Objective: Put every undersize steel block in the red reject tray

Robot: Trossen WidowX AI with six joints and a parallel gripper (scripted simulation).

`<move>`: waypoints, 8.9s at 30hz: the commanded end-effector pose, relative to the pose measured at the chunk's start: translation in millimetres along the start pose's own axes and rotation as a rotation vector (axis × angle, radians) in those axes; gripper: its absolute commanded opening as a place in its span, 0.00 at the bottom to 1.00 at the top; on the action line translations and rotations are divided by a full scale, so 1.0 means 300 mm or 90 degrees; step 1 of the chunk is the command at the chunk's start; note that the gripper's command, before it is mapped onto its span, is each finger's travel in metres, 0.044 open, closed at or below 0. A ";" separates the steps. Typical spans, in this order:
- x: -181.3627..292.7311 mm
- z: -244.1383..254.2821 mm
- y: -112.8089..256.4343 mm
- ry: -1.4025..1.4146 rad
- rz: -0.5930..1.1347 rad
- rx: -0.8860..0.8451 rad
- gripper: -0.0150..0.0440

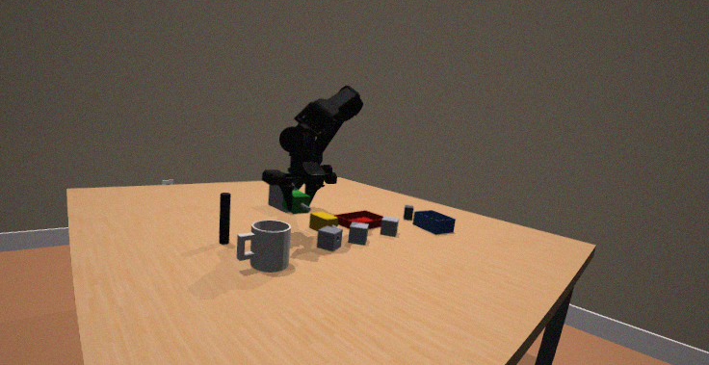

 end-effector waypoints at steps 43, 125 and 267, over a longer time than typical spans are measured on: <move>-0.479 0.339 0.052 -1.485 -0.006 -0.010 0.25; -0.522 0.392 -0.197 -1.643 0.002 -0.014 0.25; -0.481 0.353 -0.196 -1.644 0.003 -0.016 0.25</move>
Point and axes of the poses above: the point midway between the two fingers, 35 mm back from their tips, its own y axis back along the fingers, its own z axis across the jaws, x = y × z, the point moved 10 cm from there along y, back along the fingers, and after that the axes turned 6 degrees about -y, right-handed, at the moved point
